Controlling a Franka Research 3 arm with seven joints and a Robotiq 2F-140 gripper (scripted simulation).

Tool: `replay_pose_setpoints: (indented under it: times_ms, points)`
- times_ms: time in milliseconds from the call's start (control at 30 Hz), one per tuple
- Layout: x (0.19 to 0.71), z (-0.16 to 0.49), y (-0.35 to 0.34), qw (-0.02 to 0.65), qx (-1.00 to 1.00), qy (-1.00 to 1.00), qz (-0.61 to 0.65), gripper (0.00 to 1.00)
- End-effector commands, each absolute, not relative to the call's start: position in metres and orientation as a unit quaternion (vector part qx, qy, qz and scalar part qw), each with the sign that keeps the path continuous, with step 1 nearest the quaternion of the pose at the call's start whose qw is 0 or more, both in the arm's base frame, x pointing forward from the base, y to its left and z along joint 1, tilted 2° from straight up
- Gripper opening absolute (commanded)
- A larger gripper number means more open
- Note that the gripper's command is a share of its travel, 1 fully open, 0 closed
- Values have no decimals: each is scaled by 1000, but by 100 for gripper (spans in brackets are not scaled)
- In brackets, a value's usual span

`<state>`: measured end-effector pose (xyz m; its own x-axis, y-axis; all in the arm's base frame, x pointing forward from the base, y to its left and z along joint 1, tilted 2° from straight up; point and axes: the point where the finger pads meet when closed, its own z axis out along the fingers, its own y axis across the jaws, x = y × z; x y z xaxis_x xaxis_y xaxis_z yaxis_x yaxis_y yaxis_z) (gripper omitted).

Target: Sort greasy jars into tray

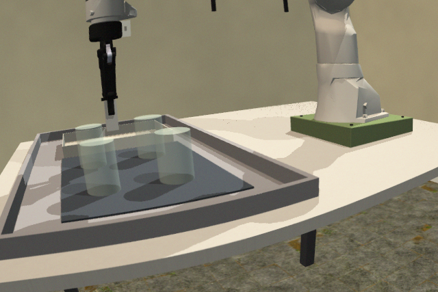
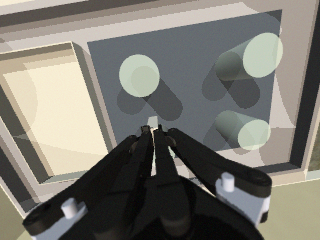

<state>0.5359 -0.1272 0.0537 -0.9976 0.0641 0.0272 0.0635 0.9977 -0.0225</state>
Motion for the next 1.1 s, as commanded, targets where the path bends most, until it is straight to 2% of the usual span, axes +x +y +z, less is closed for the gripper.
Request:
replay_pose_setpoints:
  times_ms: [0, 1067]
  points:
    - [536, 53, -128, 15, -33, -999, 12, 0]
    - [540, 53, -128, 15, -33, -999, 12, 0]
